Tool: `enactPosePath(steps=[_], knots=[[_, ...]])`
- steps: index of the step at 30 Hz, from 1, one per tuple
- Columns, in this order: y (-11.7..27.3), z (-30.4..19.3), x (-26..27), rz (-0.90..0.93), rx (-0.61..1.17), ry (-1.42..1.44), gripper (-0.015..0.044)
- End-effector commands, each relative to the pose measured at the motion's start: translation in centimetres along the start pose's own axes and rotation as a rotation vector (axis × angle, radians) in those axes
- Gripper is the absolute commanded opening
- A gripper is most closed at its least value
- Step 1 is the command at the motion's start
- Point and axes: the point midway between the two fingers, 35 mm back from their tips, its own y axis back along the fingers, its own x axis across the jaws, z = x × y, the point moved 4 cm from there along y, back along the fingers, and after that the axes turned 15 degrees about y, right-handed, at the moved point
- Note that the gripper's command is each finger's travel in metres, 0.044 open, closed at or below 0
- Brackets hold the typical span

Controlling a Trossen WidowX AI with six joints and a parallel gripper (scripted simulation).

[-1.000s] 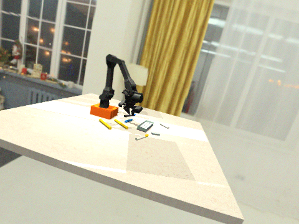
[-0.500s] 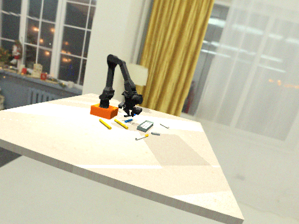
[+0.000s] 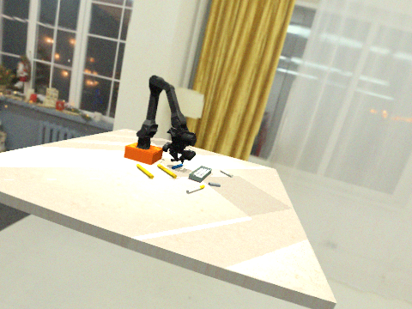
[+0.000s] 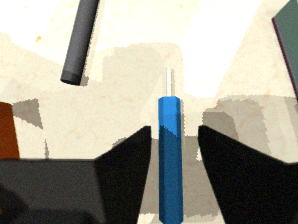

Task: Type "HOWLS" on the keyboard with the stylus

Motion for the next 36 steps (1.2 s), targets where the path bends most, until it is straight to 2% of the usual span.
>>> enactPosePath(steps=[1,28,33,36], knots=[[-0.4,-0.1,0.2,0.005,-0.005,-0.007,0.0150],[-2.2,-1.1,0.5,0.005,-0.005,-0.008,0.0150],[-2.0,-1.1,0.4,0.002,-0.001,-0.002,0.0019],[-2.0,-1.1,0.4,0.002,-0.001,-0.002,0.0000]])
